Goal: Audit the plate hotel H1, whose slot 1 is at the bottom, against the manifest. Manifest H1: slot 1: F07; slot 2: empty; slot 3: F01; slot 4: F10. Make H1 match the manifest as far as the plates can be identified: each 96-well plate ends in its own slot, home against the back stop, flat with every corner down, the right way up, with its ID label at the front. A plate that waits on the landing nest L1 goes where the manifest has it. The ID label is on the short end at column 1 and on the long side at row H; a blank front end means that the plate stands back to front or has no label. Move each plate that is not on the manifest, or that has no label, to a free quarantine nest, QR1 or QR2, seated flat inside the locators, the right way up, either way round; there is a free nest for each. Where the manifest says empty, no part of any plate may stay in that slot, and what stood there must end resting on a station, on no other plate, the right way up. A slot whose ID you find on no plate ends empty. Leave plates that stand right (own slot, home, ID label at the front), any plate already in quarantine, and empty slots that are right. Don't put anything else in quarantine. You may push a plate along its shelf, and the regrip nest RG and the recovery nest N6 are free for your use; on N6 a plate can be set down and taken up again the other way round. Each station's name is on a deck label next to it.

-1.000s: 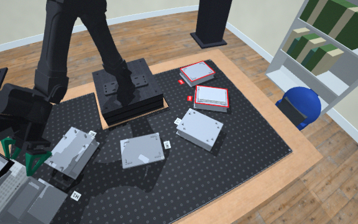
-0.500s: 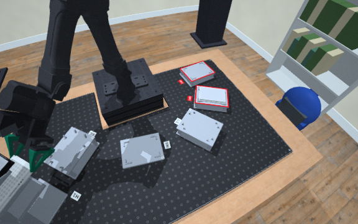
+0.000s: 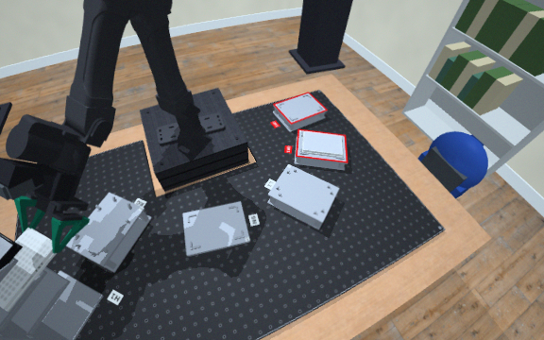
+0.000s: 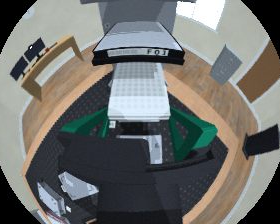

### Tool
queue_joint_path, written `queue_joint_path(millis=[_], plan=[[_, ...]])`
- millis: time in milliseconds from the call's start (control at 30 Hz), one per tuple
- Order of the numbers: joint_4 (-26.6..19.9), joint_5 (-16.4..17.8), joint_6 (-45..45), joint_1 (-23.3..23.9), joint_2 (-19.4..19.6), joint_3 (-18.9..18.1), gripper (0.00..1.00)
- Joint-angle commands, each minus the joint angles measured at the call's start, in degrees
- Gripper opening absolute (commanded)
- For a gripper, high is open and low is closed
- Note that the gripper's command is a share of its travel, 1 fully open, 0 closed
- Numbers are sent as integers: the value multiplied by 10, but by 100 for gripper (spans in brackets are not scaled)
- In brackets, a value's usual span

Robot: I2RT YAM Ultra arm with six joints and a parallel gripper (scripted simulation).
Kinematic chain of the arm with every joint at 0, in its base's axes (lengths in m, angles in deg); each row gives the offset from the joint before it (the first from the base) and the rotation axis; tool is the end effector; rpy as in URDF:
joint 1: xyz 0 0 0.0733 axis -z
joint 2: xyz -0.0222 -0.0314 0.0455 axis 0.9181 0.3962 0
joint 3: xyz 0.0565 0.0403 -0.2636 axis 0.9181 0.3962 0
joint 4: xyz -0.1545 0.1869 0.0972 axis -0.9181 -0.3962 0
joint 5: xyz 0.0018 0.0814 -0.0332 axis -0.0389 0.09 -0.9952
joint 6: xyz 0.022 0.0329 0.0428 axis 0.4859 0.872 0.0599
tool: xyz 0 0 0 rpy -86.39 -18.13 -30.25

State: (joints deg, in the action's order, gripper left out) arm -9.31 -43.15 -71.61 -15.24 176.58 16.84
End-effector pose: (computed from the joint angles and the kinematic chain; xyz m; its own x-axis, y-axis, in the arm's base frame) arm 0.2064 -0.2461 0.1810 -0.3459 0.3167 -0.8832 0.6603 0.7509 0.0107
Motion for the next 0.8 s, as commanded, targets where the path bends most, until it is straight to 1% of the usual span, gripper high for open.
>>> queue_joint_path(millis=[0,133,200,700,767], plan=[[2,2,-1,1,-13,3,86],[2,4,-2,3,-25,15,86],[2,4,-2,3,-25,15,86],[-2,11,-5,11,-69,56,86],[-2,11,-5,11,-69,56,86]])
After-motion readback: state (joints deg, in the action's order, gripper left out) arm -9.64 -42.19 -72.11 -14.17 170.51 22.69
